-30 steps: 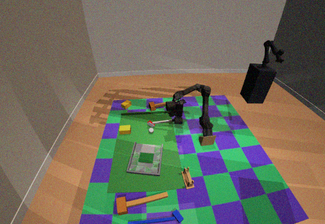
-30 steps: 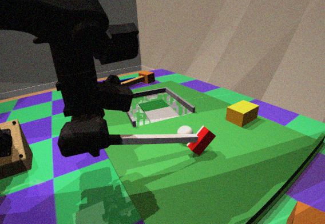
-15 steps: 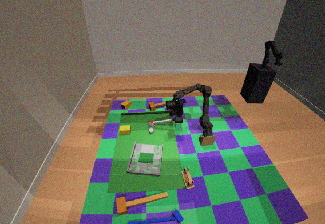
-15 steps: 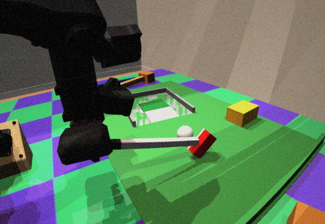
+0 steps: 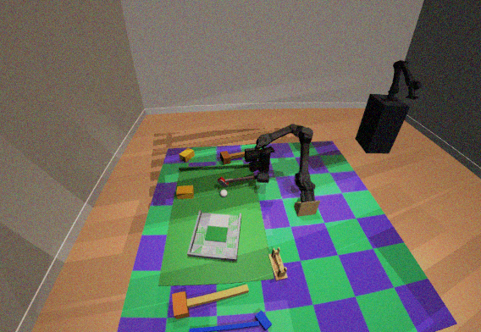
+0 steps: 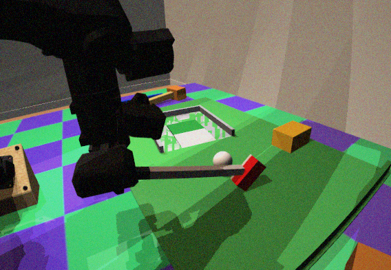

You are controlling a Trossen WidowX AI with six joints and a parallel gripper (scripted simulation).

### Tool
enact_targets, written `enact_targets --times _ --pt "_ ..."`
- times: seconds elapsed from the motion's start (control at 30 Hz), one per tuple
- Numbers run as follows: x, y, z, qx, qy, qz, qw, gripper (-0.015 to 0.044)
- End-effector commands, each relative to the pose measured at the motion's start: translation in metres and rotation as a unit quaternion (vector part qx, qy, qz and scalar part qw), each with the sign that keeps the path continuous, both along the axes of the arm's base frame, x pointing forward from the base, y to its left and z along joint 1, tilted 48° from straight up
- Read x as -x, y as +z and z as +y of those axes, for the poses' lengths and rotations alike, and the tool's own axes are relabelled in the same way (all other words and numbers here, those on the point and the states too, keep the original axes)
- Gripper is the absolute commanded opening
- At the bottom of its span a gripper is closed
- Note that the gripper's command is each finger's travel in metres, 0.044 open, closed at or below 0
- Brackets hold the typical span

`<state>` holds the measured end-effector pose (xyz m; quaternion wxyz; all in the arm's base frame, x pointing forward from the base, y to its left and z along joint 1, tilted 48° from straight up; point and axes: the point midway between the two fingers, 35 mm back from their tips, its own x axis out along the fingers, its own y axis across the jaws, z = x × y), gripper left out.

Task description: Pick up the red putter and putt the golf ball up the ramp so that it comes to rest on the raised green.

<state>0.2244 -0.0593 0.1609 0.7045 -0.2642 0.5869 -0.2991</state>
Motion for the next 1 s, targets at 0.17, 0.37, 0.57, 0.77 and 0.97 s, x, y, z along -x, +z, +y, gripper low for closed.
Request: enact_targets --times 0.17,0.37,0.57,0.77,0.97 --pt "-0.008 -0.074 0.07 -0.002 0.007 0.006 1.0 0.0" --pt "-0.005 -0.086 0.083 0.001 0.007 0.004 1.0 0.0" --pt "-0.004 -0.07 0.101 -0.001 0.007 0.005 1.0 0.0" --pt "0.002 -0.05 0.123 0.0 0.007 0.005 1.0 0.0" --pt "0.002 -0.054 0.118 0.002 0.007 0.009 1.0 0.0"
